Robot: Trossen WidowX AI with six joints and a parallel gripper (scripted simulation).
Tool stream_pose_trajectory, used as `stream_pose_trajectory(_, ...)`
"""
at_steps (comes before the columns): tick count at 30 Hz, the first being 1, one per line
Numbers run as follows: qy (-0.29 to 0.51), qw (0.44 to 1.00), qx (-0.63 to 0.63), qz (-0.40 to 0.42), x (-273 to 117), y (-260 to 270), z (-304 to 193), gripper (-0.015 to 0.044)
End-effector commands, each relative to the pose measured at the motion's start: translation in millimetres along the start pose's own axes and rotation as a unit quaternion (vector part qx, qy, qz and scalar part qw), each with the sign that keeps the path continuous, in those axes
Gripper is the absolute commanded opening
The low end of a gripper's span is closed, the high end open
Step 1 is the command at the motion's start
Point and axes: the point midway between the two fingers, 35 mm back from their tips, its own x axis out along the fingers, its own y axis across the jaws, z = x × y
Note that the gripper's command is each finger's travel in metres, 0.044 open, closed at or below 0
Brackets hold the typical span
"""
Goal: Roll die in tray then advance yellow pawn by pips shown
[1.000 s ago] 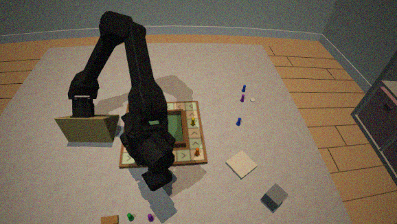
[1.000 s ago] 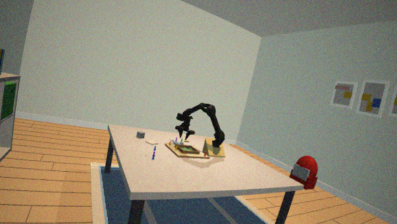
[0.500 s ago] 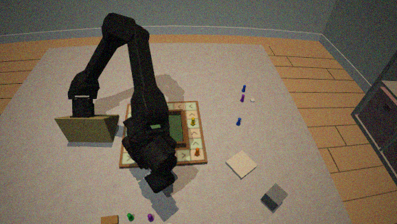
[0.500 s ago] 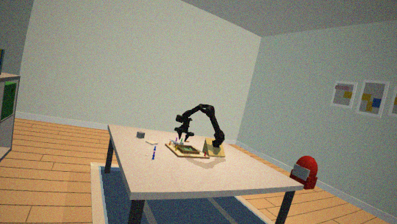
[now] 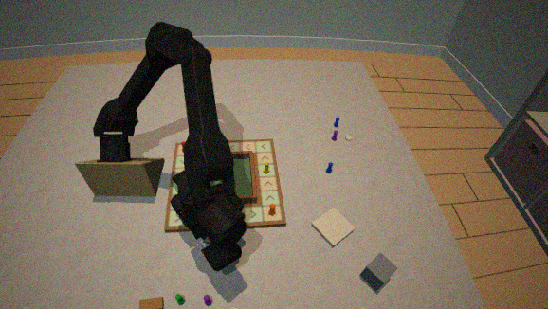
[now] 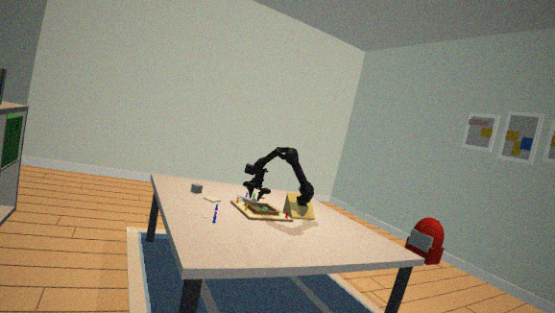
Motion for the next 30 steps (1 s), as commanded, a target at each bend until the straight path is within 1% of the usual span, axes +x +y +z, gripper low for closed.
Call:
stream_pose_trajectory(1, 0.000, 1.000, 0.003, 0.005, 7, 2, 0, 0.0275)
stream_pose_trajectory(7, 0.000, 1.000, 0.003, 0.005, 7, 2, 0, 0.0118)
stream_pose_trajectory(14, 0.000, 1.000, 0.003, 0.005, 7, 2, 0, 0.0071)
stream_pose_trajectory(17, 0.000, 1.000, 0.003, 0.005, 3, 1, 0, 0.0000)
stream_pose_trajectory(30, 0.002, 1.000, 0.004, 0.003, -84, -6, 6, 0.0000)
